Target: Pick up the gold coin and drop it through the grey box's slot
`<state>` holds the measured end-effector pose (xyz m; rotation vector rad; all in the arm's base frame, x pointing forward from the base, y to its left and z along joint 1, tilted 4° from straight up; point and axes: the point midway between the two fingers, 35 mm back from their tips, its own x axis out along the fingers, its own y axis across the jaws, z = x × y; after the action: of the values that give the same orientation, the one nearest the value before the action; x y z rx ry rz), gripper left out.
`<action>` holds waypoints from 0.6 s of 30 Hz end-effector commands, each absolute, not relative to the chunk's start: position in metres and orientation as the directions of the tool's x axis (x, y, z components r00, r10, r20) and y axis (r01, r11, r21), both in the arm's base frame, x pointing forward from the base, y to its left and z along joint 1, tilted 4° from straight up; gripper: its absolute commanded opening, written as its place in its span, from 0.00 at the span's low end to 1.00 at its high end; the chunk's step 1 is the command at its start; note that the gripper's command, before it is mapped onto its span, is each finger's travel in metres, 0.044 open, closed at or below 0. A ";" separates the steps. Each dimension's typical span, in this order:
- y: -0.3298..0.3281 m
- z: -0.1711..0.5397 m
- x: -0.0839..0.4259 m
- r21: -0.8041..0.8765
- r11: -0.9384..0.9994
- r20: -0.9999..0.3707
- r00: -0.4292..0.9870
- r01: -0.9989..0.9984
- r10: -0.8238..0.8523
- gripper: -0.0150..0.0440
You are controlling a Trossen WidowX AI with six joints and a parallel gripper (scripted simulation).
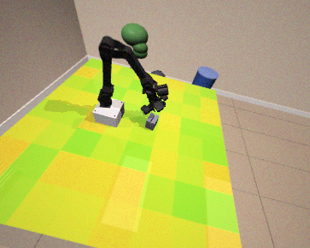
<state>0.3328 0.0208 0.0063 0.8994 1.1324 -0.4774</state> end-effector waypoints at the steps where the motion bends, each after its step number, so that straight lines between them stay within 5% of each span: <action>1: 0.067 0.029 0.281 0.129 0.310 -0.991 0.130 0.942 0.018 0.53; 18: 0.079 0.047 0.257 0.011 0.169 -0.998 0.023 0.986 -0.065 0.53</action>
<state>0.2588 0.0786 0.0428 1.0400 1.2392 -1.0709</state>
